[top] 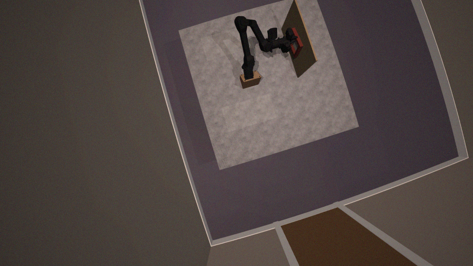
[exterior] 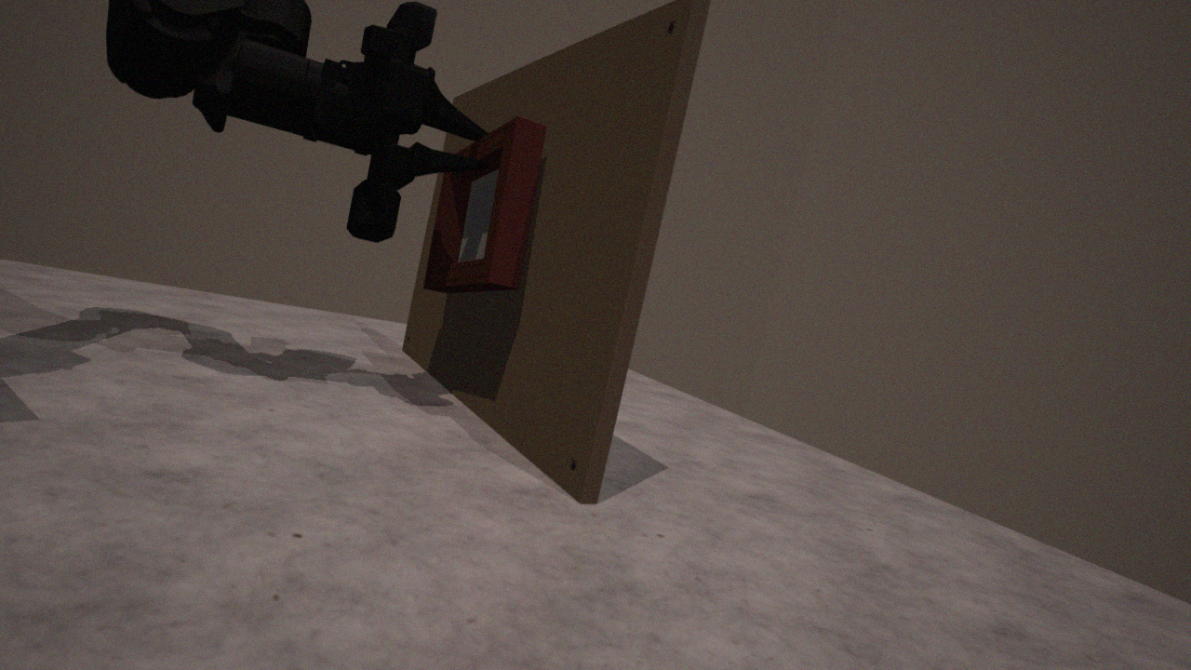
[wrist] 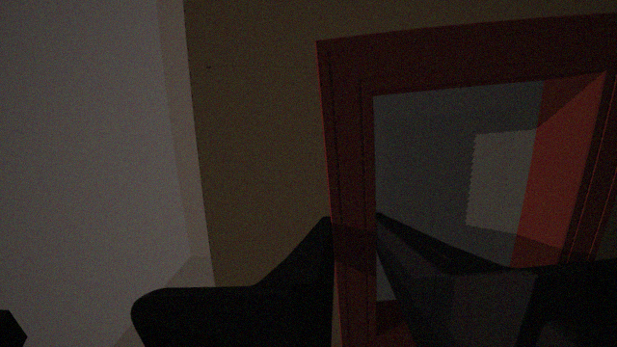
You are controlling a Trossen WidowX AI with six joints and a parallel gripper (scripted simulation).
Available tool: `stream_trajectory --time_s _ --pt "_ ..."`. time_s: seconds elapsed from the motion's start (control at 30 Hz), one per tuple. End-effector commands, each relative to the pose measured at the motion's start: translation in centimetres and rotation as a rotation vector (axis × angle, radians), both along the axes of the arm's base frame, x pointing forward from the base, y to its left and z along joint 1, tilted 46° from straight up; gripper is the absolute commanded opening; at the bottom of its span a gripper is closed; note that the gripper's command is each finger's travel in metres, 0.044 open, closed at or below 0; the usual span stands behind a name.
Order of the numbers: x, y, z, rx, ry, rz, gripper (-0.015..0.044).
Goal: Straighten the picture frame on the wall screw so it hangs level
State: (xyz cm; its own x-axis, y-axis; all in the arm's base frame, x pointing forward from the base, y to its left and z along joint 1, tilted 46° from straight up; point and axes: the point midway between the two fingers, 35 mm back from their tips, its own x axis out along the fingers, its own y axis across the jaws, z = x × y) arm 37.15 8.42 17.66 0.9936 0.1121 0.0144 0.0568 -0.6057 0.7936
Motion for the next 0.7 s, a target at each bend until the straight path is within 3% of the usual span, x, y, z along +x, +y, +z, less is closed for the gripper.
stream_trajectory --time_s 0.0,0.67 --pt "0.0 -0.07 0.0 0.005 -0.005 -0.01 0.0" --pt "0.0 0.05 -0.1 0.006 -0.001 -0.005 0.0"
